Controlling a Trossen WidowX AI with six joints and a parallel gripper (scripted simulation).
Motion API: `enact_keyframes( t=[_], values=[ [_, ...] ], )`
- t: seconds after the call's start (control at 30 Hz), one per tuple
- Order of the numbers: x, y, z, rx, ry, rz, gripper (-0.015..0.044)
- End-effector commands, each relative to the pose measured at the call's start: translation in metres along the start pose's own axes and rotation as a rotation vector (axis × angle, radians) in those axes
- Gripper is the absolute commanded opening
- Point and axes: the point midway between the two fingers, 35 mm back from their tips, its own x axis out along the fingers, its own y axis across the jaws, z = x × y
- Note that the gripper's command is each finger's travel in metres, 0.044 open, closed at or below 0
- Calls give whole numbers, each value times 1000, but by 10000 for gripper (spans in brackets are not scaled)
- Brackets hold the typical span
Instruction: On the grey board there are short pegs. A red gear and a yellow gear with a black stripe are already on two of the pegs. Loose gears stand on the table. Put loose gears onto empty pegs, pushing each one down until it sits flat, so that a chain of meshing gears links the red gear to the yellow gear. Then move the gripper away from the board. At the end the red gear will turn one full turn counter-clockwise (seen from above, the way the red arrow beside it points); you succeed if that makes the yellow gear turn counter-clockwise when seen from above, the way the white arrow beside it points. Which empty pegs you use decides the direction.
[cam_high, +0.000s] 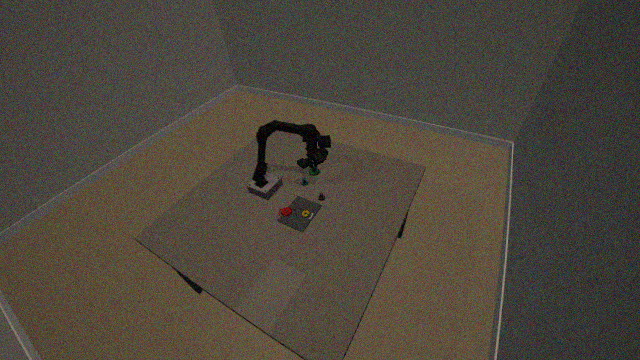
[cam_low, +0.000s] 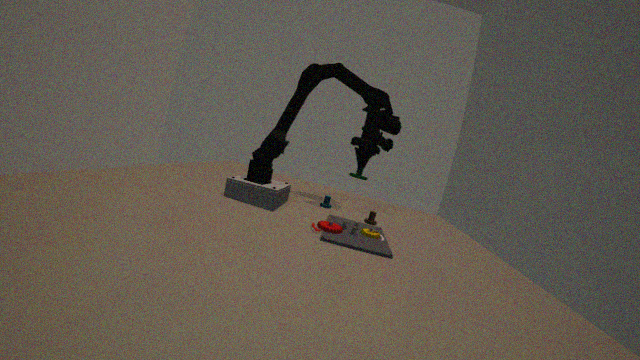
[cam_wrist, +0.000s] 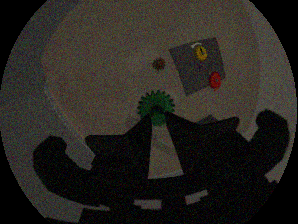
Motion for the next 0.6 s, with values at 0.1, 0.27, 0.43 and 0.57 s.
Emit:
enact_keyframes(
  t=[0.1, 0.27, 0.43, 0.57],
  values=[
    [-11, -2, 1, -7, -11, 14, 0],
    [-7, -10, 10, -7, -13, 13, 0],
    [-3, -20, 18, -4, -13, 13, 0],
    [0, -28, 25, -1, -14, 13, 0]
  ],
)
